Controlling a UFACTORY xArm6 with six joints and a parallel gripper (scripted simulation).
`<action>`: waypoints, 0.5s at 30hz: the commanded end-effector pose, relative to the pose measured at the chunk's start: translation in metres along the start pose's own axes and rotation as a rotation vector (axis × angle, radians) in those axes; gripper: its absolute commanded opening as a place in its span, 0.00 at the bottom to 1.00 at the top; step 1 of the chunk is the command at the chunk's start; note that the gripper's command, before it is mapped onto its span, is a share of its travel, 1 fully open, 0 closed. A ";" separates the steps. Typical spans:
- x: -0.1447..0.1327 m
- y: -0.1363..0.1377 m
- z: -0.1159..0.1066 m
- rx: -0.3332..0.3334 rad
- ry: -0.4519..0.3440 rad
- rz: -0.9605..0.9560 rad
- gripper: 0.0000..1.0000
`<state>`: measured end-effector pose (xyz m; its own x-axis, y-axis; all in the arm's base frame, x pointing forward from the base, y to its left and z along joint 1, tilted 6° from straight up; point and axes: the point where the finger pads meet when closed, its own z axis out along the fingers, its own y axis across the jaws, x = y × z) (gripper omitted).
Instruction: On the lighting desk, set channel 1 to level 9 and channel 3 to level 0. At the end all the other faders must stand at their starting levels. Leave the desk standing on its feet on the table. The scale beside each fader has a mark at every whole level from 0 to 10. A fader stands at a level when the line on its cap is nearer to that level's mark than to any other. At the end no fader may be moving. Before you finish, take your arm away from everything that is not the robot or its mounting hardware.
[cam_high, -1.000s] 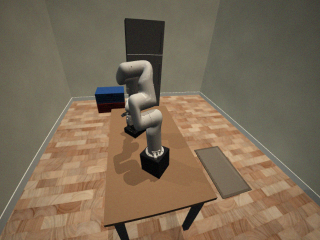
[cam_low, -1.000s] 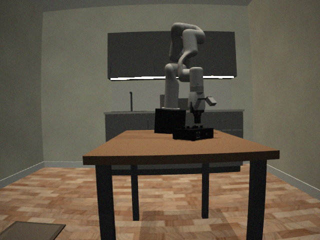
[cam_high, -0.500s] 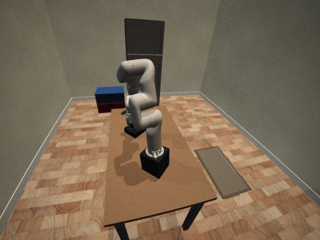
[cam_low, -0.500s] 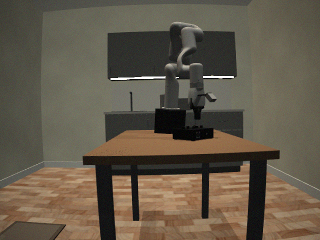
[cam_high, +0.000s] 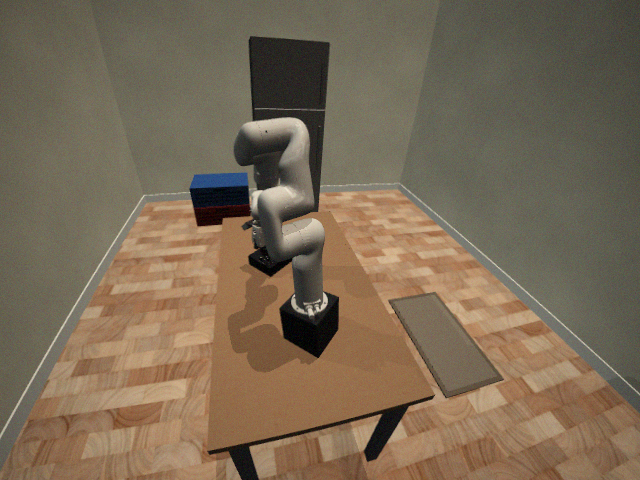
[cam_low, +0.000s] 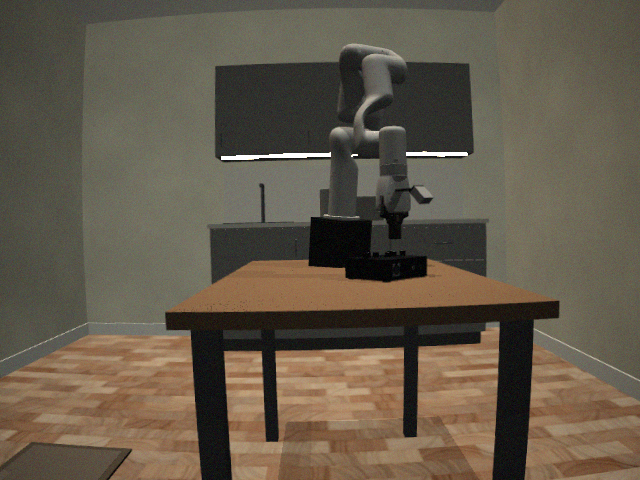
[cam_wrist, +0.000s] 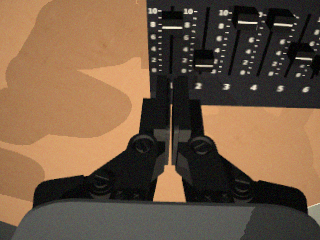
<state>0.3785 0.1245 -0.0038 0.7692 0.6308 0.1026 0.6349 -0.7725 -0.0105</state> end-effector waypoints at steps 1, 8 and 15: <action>0.002 0.001 -0.001 -0.001 0.003 0.041 0.00; 0.005 0.003 -0.001 -0.001 0.003 0.168 0.00; 0.011 0.007 0.000 0.000 0.004 0.498 0.00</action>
<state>0.3858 0.1253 -0.0034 0.9245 0.3676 0.1012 0.3742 -0.9256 -0.0567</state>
